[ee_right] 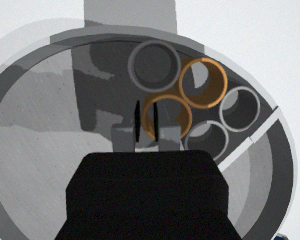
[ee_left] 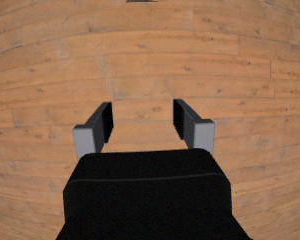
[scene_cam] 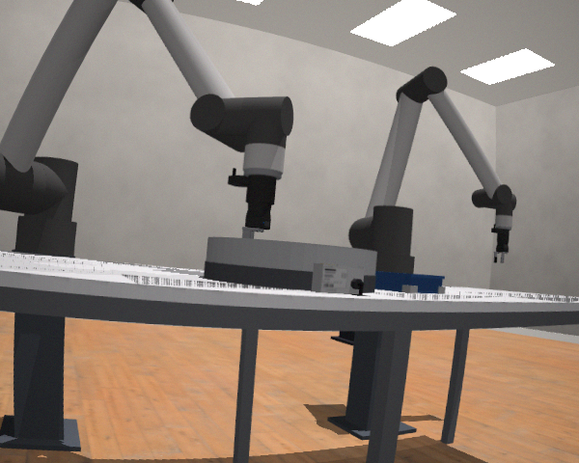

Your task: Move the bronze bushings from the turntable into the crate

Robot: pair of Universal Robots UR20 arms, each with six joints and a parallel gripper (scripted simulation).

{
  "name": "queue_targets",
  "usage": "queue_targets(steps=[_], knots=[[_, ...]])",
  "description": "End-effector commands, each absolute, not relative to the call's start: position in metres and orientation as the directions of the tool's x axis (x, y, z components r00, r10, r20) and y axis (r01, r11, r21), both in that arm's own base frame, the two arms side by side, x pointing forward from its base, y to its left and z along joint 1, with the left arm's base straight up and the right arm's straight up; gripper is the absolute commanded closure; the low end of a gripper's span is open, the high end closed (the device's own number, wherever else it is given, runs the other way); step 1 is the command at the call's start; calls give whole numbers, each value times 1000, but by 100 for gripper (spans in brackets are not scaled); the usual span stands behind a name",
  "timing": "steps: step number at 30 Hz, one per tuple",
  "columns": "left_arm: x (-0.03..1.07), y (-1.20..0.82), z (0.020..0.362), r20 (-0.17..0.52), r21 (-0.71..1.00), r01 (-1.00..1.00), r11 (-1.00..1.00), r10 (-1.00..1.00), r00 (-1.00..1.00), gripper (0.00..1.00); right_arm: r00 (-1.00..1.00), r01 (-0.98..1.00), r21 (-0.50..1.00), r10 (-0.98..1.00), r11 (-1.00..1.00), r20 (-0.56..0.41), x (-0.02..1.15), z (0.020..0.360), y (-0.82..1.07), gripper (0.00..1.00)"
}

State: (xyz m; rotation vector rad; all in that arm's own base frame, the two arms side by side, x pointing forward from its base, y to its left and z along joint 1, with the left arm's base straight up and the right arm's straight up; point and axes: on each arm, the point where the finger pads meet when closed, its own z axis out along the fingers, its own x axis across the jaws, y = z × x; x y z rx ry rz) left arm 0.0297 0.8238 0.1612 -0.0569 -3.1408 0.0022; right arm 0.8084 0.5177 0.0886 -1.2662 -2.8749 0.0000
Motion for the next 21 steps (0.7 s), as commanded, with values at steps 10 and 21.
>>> queue_targets(steps=[10,21], knots=[[30,824,162,0,0,36,999,36,-999,0,-675,738,1,738,675,0,809,89,518,100],[30,824,162,0,0,36,999,36,-999,0,-675,738,1,738,675,0,809,89,518,100]])
